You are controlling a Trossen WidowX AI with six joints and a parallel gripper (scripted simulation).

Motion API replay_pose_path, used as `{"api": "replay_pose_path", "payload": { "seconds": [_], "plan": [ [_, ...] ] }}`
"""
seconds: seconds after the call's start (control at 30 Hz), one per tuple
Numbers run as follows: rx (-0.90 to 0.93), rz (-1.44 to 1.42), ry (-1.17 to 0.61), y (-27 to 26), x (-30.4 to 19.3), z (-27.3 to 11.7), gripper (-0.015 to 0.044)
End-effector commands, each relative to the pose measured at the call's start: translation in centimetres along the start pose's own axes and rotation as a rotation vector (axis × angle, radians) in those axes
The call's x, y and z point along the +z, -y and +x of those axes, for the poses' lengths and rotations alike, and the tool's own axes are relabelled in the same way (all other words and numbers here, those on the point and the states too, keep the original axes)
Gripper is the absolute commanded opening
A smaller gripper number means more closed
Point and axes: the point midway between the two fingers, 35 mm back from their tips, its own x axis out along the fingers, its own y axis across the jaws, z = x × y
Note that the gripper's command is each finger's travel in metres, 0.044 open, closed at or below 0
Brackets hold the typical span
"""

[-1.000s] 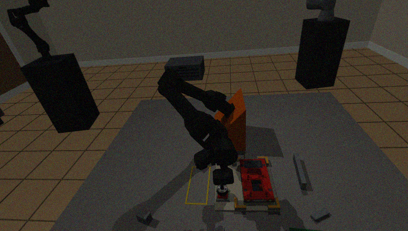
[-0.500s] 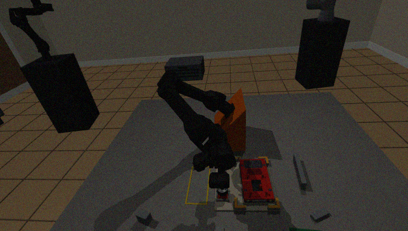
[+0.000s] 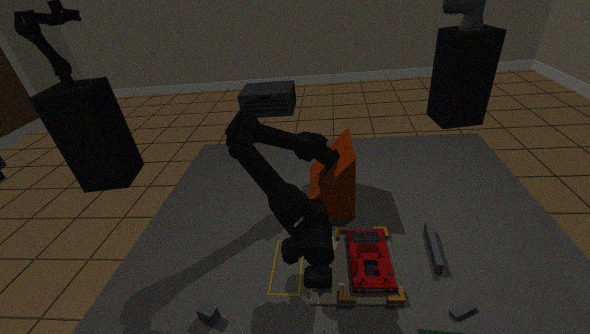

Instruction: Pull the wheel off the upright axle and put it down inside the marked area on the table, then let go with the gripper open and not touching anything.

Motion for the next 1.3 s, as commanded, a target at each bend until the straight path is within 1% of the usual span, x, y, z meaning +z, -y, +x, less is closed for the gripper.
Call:
{"api": "replay_pose_path", "payload": {
  "seconds": [0.0,0.4,0.6,0.63,1.27],
  "plan": [
    [-0.002,0.001,0.0,0.05,-0.02,-0.02,0.0247],
    [-0.002,0.001,0.0,0.05,-0.02,-0.02,0.0167],
    [-0.001,0.0,0.0,0.04,-0.03,-0.13,0.0009],
    [-0.001,0.0,0.0,0.04,-0.03,-0.17,0.0],
    [0.001,0.0,0.0,0.02,-0.04,-0.79,0.0]
  ]
}}
